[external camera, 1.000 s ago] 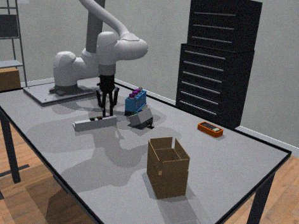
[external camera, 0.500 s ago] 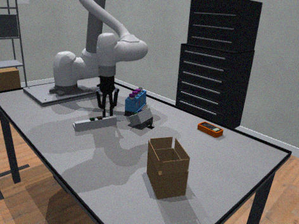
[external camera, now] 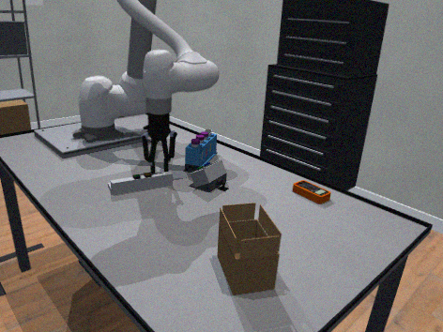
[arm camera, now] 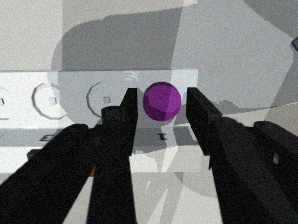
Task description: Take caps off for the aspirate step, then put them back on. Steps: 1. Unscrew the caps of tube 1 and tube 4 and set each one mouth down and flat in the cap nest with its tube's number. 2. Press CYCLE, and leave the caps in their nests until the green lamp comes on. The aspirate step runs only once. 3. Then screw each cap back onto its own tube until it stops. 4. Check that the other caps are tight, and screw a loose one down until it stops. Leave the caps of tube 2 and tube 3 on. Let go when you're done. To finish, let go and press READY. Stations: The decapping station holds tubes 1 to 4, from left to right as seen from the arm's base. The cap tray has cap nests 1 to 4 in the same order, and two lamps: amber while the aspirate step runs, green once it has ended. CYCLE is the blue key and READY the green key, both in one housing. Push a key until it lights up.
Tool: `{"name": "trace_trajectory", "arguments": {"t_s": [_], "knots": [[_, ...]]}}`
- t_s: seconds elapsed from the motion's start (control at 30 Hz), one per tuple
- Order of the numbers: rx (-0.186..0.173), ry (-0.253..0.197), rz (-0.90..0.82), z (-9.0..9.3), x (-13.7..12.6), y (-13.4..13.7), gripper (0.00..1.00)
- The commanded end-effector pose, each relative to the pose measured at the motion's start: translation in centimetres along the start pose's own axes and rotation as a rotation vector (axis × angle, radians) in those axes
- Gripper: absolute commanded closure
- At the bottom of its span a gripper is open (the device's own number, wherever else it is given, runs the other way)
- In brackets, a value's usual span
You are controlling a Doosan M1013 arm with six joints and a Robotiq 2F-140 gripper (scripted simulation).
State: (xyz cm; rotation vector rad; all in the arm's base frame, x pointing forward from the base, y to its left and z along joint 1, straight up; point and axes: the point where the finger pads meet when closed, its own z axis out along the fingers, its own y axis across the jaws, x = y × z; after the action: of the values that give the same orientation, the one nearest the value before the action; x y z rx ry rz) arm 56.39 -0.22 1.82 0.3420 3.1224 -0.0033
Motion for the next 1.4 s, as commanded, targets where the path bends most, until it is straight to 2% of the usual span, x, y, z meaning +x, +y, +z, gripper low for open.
{"name": "trace_trajectory", "arguments": {"t_s": [0.0, 0.3, 0.63, 0.7, 1.2, 1.27, 1.37], "knots": [[-0.001, -0.001, 0.000, -0.1, 0.0, 0.0, 0.64], [-0.001, -0.001, 0.000, -0.1, 0.0, 0.0, 0.64], [-0.001, -0.001, 0.000, -5.1, 0.0, 0.0, 0.64], [-0.001, -0.001, 0.000, -5.1, 0.0, 0.0, 0.64], [-0.001, -0.001, 0.000, -12.6, 0.0, 0.0, 0.64], [-0.001, -0.001, 0.000, -12.6, 0.0, 0.0, 0.64], [-0.001, -0.001, 0.000, -13.9, 0.0, 0.0, 0.64]]}}
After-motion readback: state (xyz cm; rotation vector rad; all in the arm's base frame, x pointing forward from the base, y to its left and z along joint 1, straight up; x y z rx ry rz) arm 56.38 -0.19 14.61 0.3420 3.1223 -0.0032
